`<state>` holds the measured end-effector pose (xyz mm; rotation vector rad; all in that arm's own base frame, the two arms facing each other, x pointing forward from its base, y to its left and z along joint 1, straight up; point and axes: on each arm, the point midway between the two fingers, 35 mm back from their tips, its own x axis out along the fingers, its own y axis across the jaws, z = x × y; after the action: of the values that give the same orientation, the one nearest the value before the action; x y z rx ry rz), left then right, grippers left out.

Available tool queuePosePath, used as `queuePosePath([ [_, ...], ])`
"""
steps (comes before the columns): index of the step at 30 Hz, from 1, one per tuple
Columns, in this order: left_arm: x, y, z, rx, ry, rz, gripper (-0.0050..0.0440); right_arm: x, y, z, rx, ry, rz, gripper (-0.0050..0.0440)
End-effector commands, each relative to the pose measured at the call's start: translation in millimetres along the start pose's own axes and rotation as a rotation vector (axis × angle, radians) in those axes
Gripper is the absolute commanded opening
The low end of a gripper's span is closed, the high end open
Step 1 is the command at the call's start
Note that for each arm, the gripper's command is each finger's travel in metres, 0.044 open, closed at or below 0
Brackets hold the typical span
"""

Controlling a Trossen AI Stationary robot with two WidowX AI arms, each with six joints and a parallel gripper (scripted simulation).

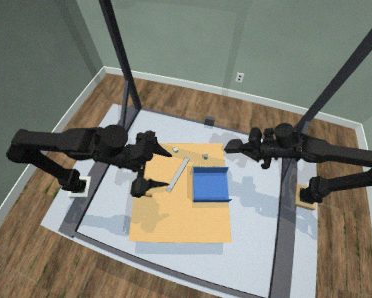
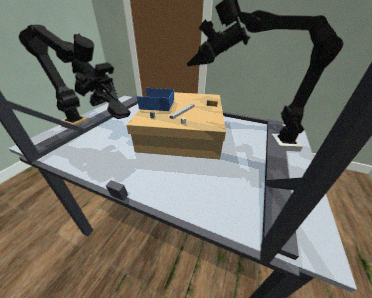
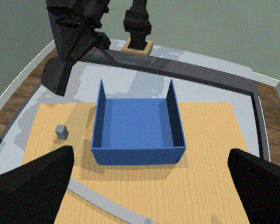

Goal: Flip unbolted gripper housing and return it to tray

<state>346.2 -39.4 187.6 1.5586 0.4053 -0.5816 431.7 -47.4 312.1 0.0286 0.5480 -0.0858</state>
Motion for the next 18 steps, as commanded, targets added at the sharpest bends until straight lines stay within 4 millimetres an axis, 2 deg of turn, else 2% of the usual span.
queuePosePath([
  [1,-3.5,7.6,1.7,-0.001,-0.008,0.013,0.0114,-9.9,0.1,9.7,-0.005,-0.031,-0.002,0.0437],
  [18,-2.9,5.4,1.4,-0.005,-0.009,-0.016,0.0114,-9.9,0.1,9.7,-0.005,-0.031,-0.002,0.0437],
])
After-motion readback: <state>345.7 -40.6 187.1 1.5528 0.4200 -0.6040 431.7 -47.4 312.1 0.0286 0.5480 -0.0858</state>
